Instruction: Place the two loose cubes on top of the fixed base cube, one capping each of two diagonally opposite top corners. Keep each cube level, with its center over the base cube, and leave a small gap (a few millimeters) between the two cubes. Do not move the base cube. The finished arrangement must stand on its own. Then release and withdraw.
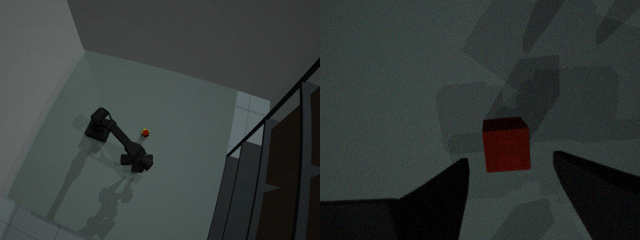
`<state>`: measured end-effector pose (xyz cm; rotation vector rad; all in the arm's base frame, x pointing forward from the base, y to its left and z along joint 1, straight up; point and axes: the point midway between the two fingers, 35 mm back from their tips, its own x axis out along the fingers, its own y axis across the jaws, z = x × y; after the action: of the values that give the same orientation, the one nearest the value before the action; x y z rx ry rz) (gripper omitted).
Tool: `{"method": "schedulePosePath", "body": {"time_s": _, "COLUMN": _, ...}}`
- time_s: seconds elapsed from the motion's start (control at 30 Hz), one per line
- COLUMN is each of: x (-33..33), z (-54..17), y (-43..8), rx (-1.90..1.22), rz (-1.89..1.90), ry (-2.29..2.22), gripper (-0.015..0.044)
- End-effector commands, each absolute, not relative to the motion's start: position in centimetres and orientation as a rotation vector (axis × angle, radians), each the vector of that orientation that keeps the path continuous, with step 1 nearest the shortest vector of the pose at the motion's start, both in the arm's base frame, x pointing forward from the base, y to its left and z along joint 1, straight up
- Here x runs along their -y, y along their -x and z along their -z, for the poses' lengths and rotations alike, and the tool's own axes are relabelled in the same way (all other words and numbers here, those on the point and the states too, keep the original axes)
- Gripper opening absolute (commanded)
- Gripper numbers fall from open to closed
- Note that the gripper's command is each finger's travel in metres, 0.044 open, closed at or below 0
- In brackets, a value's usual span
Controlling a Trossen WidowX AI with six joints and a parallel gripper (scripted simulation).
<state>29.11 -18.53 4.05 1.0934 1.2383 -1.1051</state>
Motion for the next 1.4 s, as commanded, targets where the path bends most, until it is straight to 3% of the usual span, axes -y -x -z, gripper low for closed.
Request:
{"method": "schedulePosePath", "body": {"time_s": 0.0, "x": 18.5, "z": -3.4, "y": -29.1, "rx": -1.241, "rz": 1.097, "ry": -1.094, "gripper": 0.0265}}
{"method": "schedulePosePath", "body": {"time_s": 0.6, "x": 18.5, "z": -0.7, "y": -29.2, "rx": -1.241, "rz": 1.097, "ry": -1.094, "gripper": 0.0265}}
{"method": "schedulePosePath", "body": {"time_s": 0.8, "x": 18.5, "z": -0.7, "y": -29.2, "rx": -1.241, "rz": 1.097, "ry": -1.094, "gripper": 0.0107}}
{"method": "schedulePosePath", "body": {"time_s": 1.37, "x": 18.7, "z": -4.5, "y": -29.5, "rx": -1.240, "rz": 1.096, "ry": -1.094, "gripper": 0.0105}}
